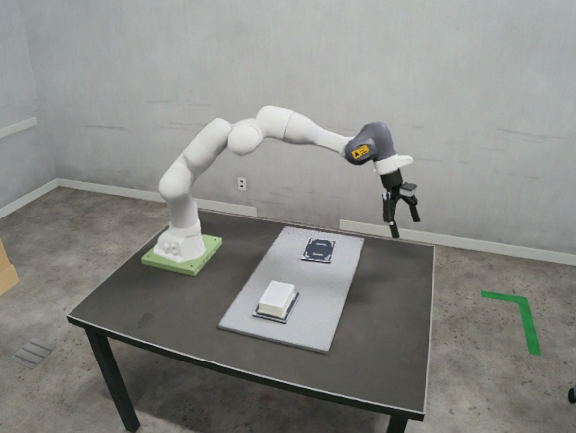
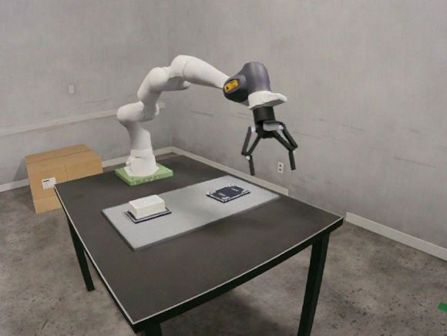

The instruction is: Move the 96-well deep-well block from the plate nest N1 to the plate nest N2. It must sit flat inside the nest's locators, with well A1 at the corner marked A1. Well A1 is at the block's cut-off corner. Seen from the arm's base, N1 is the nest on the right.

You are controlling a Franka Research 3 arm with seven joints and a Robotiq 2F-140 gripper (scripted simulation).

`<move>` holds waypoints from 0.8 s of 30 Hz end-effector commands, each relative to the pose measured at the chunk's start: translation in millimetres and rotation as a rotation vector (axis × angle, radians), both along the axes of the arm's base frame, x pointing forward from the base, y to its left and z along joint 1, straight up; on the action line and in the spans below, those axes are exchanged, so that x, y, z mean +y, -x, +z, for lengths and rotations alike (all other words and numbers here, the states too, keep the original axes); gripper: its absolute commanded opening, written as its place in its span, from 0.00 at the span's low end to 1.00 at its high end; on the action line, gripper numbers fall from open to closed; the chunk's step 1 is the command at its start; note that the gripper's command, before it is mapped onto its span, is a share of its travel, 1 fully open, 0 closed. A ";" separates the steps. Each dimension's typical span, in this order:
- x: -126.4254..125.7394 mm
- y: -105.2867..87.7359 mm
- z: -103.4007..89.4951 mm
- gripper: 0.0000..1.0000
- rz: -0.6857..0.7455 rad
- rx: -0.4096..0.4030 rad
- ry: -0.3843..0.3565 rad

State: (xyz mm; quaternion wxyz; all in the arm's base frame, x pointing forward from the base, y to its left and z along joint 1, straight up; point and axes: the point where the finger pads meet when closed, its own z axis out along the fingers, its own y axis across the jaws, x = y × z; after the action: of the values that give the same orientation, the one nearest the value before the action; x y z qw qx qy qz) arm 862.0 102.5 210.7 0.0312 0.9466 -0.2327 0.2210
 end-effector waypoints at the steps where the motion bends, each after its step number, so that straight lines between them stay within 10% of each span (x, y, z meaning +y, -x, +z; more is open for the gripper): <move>1: -7.9 2.5 2.1 1.00 -0.040 -0.009 -0.025; 24: -98.4 51.3 -17.0 1.00 -0.237 0.053 -0.084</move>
State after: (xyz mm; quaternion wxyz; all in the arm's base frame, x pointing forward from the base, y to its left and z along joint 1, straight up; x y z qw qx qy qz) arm 814.3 15.1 191.4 0.0303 0.9271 -0.3276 0.1796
